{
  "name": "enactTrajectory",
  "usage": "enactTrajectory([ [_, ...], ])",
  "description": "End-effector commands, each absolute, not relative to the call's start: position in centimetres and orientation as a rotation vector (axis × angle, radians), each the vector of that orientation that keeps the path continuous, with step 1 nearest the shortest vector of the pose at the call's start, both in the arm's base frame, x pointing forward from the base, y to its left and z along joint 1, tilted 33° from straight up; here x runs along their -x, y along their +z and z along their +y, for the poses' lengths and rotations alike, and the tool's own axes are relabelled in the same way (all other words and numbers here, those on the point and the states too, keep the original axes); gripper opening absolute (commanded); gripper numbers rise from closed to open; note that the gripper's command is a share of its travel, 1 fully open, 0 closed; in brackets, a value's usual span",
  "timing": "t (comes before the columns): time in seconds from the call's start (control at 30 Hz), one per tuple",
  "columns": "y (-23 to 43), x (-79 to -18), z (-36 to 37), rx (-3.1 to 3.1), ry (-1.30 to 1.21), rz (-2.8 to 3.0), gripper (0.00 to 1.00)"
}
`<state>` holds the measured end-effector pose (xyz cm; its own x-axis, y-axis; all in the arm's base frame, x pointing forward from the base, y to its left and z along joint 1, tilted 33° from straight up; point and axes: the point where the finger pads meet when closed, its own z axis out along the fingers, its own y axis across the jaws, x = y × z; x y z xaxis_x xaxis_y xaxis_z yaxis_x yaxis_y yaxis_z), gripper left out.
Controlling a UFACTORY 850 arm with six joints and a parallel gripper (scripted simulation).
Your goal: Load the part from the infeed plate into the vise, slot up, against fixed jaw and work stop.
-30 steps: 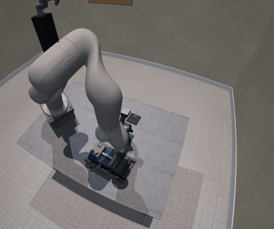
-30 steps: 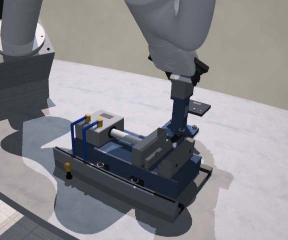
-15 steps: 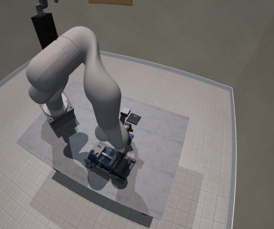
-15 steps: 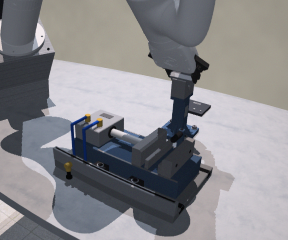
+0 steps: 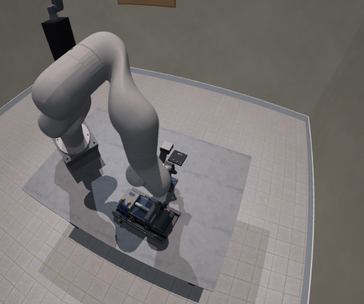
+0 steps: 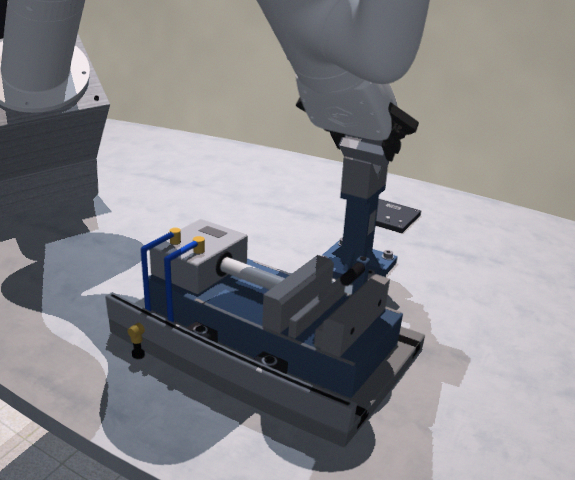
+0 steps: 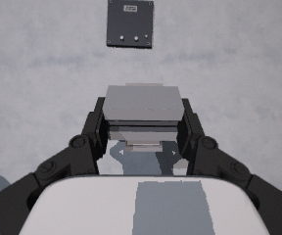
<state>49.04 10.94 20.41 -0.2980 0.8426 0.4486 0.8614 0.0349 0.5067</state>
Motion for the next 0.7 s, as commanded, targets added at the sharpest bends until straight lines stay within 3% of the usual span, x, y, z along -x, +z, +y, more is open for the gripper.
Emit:
enactTrajectory([
  [0.0,20.71,-48.93,11.02,1.845,-1.132,-2.242,0.0],
  [0.67,21.3,-48.57,11.17,1.845,-1.132,-2.242,0.0],
])
